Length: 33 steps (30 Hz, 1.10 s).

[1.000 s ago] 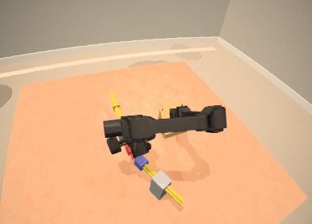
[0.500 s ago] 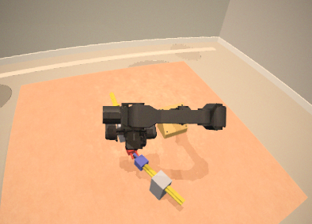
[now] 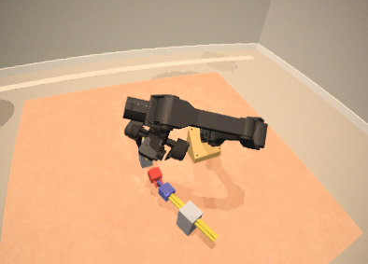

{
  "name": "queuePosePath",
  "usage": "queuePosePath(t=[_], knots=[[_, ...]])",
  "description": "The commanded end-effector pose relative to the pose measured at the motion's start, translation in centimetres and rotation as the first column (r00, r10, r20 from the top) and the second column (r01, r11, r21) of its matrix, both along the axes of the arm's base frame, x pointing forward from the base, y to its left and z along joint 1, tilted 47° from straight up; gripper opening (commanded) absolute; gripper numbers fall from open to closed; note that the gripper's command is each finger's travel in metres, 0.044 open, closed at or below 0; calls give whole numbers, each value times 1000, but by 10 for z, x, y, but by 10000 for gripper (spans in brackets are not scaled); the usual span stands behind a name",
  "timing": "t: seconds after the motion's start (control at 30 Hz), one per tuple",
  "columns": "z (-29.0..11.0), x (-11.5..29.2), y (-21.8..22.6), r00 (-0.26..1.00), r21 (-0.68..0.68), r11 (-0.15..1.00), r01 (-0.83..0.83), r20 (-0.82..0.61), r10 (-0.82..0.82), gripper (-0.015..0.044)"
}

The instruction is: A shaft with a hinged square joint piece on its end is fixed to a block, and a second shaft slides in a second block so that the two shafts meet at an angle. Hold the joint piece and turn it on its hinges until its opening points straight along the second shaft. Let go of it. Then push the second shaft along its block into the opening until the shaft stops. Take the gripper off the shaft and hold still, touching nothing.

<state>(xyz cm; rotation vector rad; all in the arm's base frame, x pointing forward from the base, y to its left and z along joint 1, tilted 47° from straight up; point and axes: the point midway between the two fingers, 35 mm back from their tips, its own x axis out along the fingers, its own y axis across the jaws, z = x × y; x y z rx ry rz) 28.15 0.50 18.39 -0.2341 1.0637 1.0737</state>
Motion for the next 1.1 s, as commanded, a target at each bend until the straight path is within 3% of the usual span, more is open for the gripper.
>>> queuePosePath(t=[0.0,0.23,0.43,0.6,1.07], knots=[[10,-1,-12,993,16,994,104,-57,-103,440],[13,-1,-17,987,20,990,140,-83,-138,440],[-47,13,-39,983,77,996,43,-183,-28,440],[-55,14,-41,980,87,996,35,-197,-17,440],[-57,13,-38,862,-1,948,319,-416,-291,440]])
